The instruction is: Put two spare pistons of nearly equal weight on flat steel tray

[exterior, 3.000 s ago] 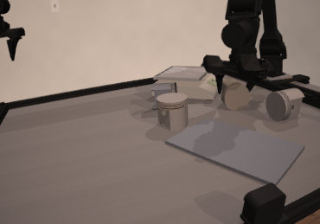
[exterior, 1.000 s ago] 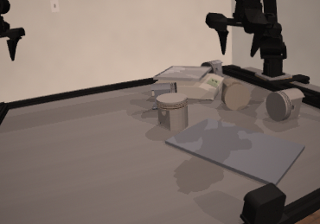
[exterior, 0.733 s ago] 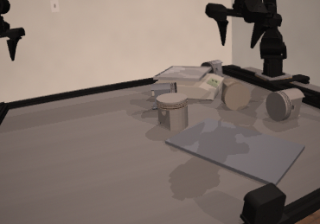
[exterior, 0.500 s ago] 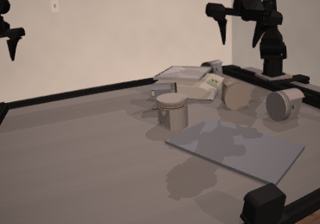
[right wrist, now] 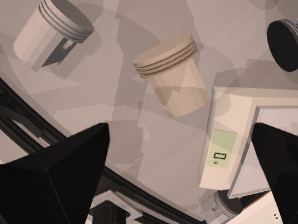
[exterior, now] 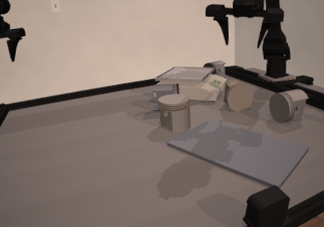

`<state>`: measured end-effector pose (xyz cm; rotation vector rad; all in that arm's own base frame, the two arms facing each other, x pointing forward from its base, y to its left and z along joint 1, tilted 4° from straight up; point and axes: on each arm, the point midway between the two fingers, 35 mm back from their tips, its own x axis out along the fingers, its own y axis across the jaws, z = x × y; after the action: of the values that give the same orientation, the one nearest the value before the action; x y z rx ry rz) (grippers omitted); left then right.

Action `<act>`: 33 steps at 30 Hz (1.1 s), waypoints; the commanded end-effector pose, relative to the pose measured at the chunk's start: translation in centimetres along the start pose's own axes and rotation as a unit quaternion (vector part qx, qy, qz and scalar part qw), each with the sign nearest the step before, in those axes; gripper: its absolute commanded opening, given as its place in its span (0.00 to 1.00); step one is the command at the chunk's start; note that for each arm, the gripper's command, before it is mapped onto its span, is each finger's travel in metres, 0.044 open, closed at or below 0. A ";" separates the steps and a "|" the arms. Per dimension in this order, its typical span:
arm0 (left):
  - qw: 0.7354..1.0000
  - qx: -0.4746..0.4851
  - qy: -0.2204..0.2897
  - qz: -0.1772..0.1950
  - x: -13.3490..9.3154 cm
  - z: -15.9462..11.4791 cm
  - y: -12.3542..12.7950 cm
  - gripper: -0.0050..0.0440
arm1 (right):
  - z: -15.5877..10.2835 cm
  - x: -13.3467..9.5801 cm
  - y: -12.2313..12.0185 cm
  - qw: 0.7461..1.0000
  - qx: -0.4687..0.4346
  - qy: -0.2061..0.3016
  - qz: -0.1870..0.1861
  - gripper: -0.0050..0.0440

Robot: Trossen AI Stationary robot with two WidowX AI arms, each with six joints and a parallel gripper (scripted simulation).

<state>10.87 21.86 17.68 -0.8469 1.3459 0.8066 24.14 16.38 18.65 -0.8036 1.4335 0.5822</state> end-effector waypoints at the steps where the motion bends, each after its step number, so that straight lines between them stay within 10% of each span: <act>1: 1.000 0.001 0.000 -0.001 0.0 0.0 0.0 1.00 | -0.2 -0.1 0.0 0.998 0.052 -0.012 0.015 0.87; 33: 1.000 0.001 0.000 -0.001 0.0 0.0 0.0 1.00 | -1.4 0.7 -2.2 0.971 0.233 -0.029 0.051 0.87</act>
<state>10.87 21.86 17.68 -0.8469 1.3459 0.8065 24.51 15.17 18.39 -0.3983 1.4735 0.3727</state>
